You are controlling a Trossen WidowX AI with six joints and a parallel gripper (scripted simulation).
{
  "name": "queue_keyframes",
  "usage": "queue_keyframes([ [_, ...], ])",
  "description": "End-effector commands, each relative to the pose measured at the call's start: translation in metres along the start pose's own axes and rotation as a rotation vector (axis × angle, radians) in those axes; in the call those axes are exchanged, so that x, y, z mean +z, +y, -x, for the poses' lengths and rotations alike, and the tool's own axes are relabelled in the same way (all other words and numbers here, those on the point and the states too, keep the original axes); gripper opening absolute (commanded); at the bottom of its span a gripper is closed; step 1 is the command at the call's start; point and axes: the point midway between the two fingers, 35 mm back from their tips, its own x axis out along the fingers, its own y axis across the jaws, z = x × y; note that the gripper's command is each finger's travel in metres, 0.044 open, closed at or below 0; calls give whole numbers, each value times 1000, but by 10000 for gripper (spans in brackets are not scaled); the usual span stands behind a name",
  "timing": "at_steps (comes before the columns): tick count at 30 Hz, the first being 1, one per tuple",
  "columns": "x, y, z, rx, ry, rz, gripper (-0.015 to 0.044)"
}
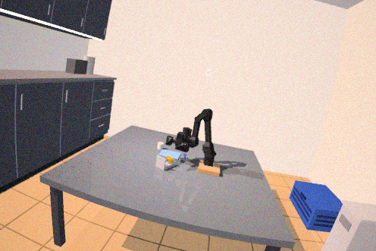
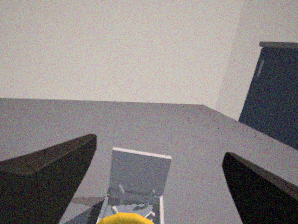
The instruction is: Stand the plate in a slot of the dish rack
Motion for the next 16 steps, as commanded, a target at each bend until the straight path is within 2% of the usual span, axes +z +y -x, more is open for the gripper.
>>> queue_keyframes([
  [1,31,0,0,-4,-9,-22,400],
  [7,33,-5,0,-18,-9,-35,400],
  [16,37,-66,-3,-206,30,-185,400],
])
